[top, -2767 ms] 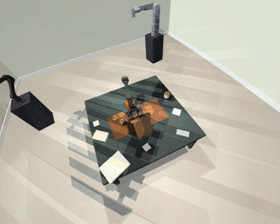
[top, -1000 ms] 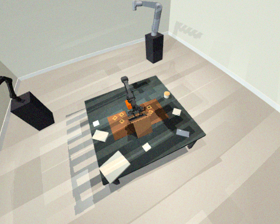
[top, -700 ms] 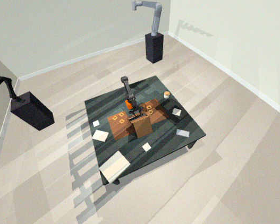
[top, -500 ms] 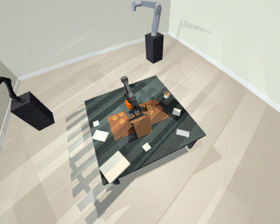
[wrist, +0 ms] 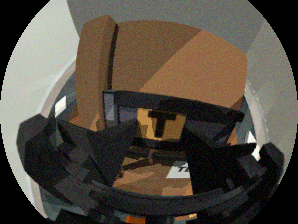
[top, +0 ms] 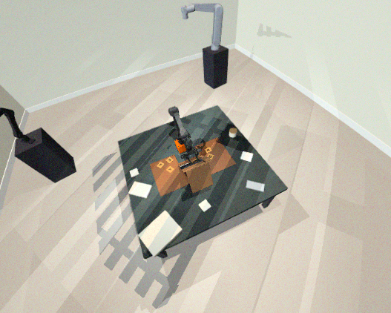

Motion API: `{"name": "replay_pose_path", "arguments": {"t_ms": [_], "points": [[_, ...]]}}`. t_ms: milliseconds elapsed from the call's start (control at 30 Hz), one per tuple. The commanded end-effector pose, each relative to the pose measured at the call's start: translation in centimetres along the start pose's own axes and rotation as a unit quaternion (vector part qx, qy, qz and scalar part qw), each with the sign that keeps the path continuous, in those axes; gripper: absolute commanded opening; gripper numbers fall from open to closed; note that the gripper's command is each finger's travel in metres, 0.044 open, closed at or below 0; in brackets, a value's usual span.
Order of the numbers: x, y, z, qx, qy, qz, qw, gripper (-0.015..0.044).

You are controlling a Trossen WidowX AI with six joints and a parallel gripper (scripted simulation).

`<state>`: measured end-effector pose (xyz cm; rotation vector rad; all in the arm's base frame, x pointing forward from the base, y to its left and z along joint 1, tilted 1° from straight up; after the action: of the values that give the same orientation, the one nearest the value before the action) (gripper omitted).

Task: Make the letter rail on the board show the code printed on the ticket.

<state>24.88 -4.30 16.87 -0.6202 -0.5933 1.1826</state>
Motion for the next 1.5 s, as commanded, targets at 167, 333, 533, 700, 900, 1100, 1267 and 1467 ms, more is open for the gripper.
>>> {"name": "replay_pose_path", "arguments": {"t_ms": [167,333,533,700,900,1100,1267,1467], "points": [[0.4,0.0,0.0,-0.001,0.002,-0.002,1.0,0.0],[0.7,0.1,0.0,-0.001,0.001,-0.002,1.0,0.0],[1.0,0.1,0.0,-0.001,0.001,-0.002,1.0,0.0],[1.3,0.2,0.0,-0.001,0.001,-0.002,1.0,0.0],[1.6,0.2,0.0,-0.001,0.001,-0.002,1.0,0.0],[1.9,0.2,0.0,-0.001,0.001,-0.002,1.0,0.0],[1.7,0.3,0.0,0.0,-0.001,-0.001,1.0,0.0131],[1.8,0.3,0.4,-0.001,0.001,-0.002,1.0,0.0289]]}}
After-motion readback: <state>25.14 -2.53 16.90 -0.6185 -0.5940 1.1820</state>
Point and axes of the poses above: the point midway between the two fingers, 35 mm back from their tips, its own z axis back along the fingers, its own x axis across the jaws, y = z × x, the point moved 10 cm from there along z, back along the fingers, and after that the axes turned 8 degrees about -z, right-handed, at the moved point
